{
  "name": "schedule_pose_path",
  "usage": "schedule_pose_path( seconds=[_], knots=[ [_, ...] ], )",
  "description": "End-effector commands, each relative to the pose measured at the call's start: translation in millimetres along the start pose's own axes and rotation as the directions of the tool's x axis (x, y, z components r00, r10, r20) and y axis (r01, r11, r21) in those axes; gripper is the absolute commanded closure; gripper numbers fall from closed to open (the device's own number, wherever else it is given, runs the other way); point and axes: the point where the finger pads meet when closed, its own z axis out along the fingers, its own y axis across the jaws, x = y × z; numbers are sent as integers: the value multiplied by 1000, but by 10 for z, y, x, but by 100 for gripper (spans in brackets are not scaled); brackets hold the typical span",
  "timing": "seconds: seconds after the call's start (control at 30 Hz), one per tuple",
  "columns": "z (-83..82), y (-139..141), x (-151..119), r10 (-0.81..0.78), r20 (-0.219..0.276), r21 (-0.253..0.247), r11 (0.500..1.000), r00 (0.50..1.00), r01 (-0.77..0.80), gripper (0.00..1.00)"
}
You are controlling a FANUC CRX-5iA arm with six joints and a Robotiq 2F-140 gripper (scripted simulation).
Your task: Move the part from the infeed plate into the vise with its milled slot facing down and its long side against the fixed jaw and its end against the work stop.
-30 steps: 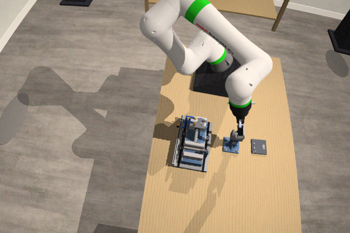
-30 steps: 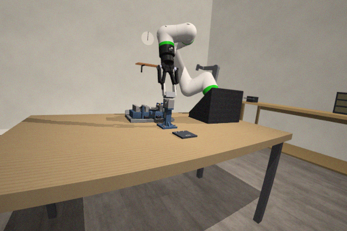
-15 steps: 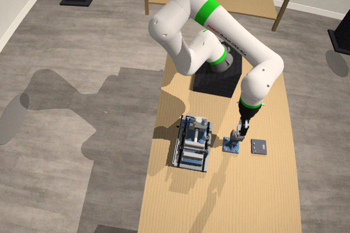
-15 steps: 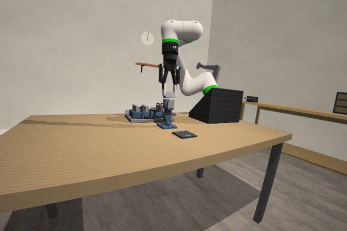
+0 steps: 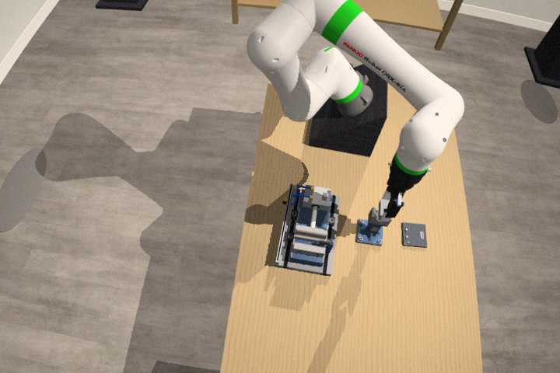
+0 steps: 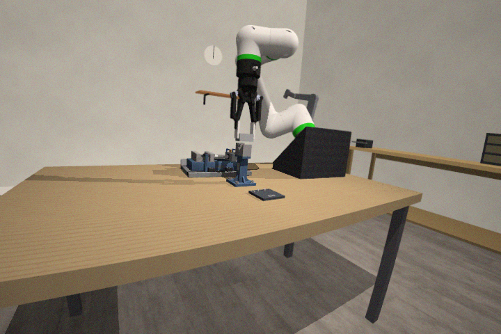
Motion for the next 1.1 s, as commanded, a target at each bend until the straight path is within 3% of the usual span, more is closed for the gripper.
schedule_pose_path(
  seconds=[0.0, 1.07],
  knots=[
    [-2, -1, -5, 0, -13, 0, 1000, 1000, 0, 100],
    [-2, -1, -11, 0, -38, 0, 1000, 999, 0, 100]
  ],
)
